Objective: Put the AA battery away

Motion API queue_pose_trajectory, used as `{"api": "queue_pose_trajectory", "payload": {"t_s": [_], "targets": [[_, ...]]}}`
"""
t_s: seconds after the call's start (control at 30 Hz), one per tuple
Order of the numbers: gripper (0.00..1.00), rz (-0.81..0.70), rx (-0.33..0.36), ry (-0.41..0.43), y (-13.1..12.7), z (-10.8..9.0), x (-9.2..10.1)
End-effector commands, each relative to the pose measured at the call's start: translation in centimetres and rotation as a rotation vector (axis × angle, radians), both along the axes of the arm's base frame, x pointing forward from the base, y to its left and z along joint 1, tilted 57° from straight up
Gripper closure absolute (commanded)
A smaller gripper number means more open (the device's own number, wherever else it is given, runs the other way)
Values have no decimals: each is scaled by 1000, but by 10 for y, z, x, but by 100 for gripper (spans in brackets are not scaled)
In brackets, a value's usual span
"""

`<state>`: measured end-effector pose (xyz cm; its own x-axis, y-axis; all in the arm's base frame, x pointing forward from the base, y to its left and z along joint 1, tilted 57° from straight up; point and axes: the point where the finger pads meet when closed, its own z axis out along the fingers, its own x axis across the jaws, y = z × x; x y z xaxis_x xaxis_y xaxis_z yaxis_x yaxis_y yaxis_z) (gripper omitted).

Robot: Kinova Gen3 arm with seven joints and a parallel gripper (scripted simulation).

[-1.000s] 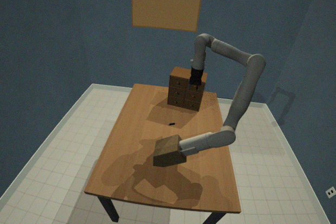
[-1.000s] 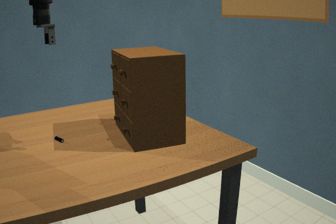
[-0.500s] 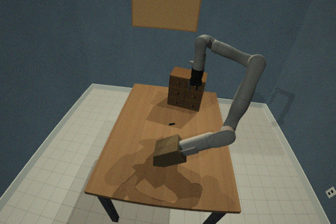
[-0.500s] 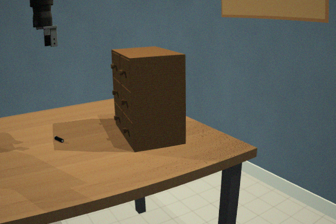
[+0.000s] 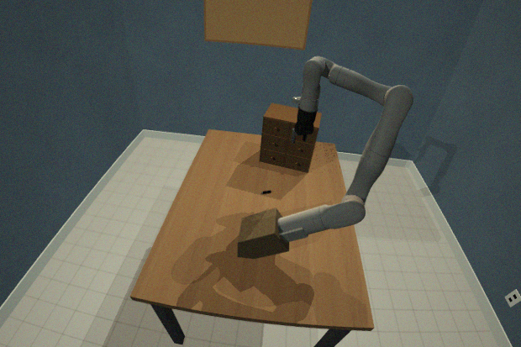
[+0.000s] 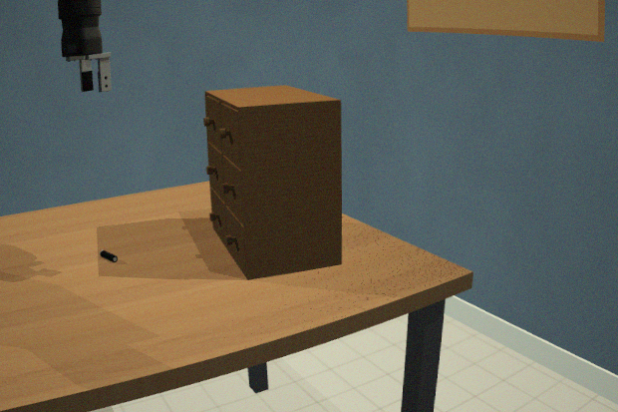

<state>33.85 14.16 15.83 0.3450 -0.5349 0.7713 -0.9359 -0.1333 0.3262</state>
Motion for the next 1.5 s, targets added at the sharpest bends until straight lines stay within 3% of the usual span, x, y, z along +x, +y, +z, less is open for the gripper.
{"api": "queue_pose_trajectory", "payload": {"t_s": [0.0, 0.13, 0.63, 0.7, 1.2, 1.27, 1.47], "targets": [[0, 15, 5, 34, -5, 0, 1], [0, 39, 8, 70, -7, -2, 2], [0, 246, 36, 386, -26, -12, 6], [0, 246, 36, 386, -26, -12, 6], [0, 487, 69, 752, -47, -24, 12], [0, 487, 69, 752, -47, -24, 12], [0, 587, 83, 904, -56, -29, 14]]}}
